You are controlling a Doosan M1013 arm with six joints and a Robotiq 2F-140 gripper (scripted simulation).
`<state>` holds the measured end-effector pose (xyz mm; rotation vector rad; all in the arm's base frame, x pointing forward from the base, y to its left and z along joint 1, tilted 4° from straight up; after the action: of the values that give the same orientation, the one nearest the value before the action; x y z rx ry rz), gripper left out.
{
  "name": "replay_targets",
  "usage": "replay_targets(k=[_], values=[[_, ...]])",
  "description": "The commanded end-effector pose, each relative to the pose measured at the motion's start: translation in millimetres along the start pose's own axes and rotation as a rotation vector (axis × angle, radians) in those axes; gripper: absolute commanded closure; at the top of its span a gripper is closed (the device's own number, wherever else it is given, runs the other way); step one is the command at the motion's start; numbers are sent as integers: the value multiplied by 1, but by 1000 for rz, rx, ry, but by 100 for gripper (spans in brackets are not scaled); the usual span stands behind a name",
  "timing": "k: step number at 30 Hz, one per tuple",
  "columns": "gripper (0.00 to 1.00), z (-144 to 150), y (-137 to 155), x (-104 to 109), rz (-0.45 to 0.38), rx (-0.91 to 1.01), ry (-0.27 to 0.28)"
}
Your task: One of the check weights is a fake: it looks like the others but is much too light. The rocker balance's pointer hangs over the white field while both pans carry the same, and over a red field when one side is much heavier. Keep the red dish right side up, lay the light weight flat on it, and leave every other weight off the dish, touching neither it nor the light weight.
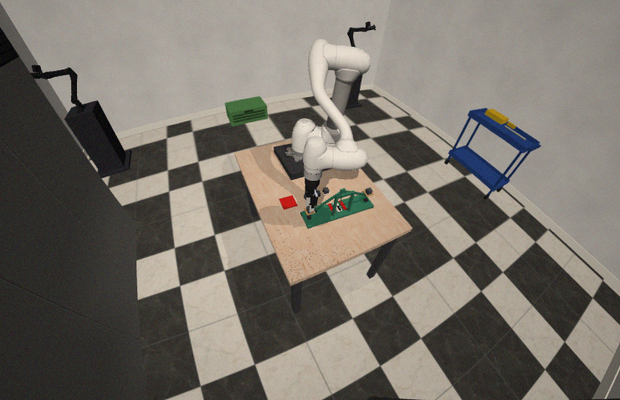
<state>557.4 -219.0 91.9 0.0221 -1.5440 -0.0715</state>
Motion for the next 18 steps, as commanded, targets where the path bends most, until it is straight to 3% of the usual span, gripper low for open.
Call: replay_targets(k=[1, 6, 18], values=[[65, -3, 3, 20, -3, -3, -4], [65, -3, 3, 47, -3, -3, -4], [65, -2, 3, 76, -3, -3, -4]])
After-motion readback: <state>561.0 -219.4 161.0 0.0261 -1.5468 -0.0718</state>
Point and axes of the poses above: the point where the finger pads meet when closed, its own x axis back along the fingers, its own z axis across the jaws, y = z × x, the point moved 2 cm from there along x, back along the fingers, and after that the axes turned 2 degrees about x, right-handed, at the moved point
